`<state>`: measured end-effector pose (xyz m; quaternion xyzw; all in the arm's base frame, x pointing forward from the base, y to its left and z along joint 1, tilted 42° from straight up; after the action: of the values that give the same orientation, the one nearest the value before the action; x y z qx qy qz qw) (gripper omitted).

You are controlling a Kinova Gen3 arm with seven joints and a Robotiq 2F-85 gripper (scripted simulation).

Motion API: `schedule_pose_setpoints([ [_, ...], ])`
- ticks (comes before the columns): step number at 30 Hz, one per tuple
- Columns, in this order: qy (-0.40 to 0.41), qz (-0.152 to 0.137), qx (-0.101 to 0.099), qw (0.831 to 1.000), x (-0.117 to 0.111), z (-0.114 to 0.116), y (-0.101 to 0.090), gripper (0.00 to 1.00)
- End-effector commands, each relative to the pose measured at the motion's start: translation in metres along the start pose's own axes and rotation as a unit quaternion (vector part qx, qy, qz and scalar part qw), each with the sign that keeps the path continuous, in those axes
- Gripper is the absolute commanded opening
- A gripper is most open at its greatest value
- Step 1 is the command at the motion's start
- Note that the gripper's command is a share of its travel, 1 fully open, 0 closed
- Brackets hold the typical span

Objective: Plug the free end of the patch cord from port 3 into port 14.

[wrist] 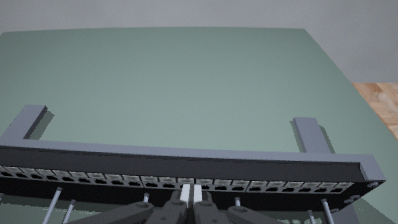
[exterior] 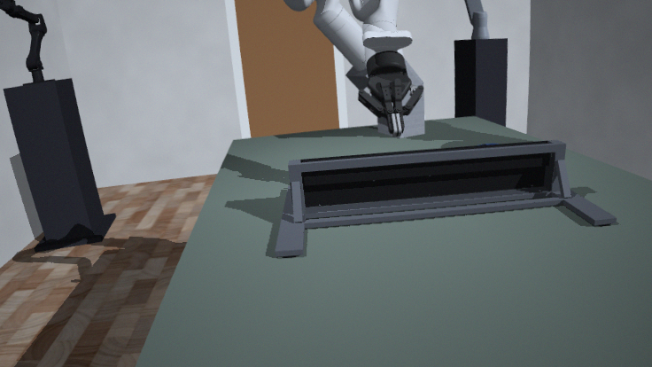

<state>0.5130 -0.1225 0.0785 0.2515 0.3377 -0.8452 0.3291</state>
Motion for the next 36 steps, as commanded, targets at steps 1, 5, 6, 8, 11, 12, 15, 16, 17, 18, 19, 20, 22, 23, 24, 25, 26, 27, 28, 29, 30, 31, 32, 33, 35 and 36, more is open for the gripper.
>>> schedule_pose_setpoints([
  [1,0.000,0.001,0.000,1.000,-0.001,0.000,-0.001,0.00],
  [5,0.000,0.001,0.000,1.000,-0.001,0.000,-0.006,0.00],
  [6,0.000,0.001,0.000,1.000,-0.001,0.000,-0.009,0.00],
  [8,0.000,0.001,0.000,1.000,-0.001,0.000,-0.012,0.00],
  [11,0.000,0.001,0.000,1.000,-0.001,0.000,-0.020,0.00],
  [12,0.000,0.001,0.000,1.000,-0.001,0.000,-0.024,0.00],
  [15,0.000,0.001,0.000,1.000,-0.001,0.000,-0.040,0.00],
  [16,0.000,0.001,0.000,1.000,-0.001,0.000,-0.045,0.00],
  [17,0.000,0.001,0.000,1.000,-0.001,0.000,-0.051,0.00],
  [18,0.000,0.001,0.000,1.000,-0.001,0.000,-0.057,0.00],
  [19,0.000,0.001,0.000,1.000,-0.001,0.000,-0.063,0.00],
  [20,0.000,0.001,0.000,1.000,-0.001,0.000,-0.069,0.00],
  [22,0.000,0.001,0.000,1.000,-0.001,0.000,-0.081,0.00],
  [23,0.000,0.001,0.000,1.000,-0.001,0.000,-0.087,0.00],
  [24,0.000,0.001,0.000,1.000,-0.001,0.000,-0.092,0.00],
  [25,0.000,0.001,0.000,1.000,-0.001,0.000,-0.092,0.00],
  [26,0.000,0.001,0.000,1.000,-0.001,0.000,-0.092,0.00],
  [27,0.000,0.001,0.000,1.000,-0.001,0.000,-0.098,0.00],
  [28,0.000,0.001,0.000,1.000,-0.001,0.000,-0.103,0.00],
  [29,0.000,0.001,0.000,1.000,-0.001,0.000,-0.108,0.00],
  [30,0.000,0.001,0.000,1.000,-0.001,0.000,-0.113,0.00],
  [31,0.000,0.001,0.000,1.000,-0.001,0.000,-0.117,0.00],
  [32,0.000,0.001,0.000,1.000,-0.001,0.000,-0.121,0.00],
  [33,0.000,0.001,0.000,1.000,-0.001,0.000,-0.125,0.00],
  [35,0.003,-0.001,0.001,1.000,-0.001,0.000,-0.130,0.00],
  [36,0.003,-0.002,0.002,1.000,-0.001,0.000,-0.132,0.00],
])
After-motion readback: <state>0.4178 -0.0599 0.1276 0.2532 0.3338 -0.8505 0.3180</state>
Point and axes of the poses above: the point where the finger pads meet when closed, its own y axis out along the fingers, its own z axis across the jaws, x = y × z, the point moved 1 cm from there along -y, back along the fingers, and after that the axes turned 3 degrees about -y, right-handed, at the moved point
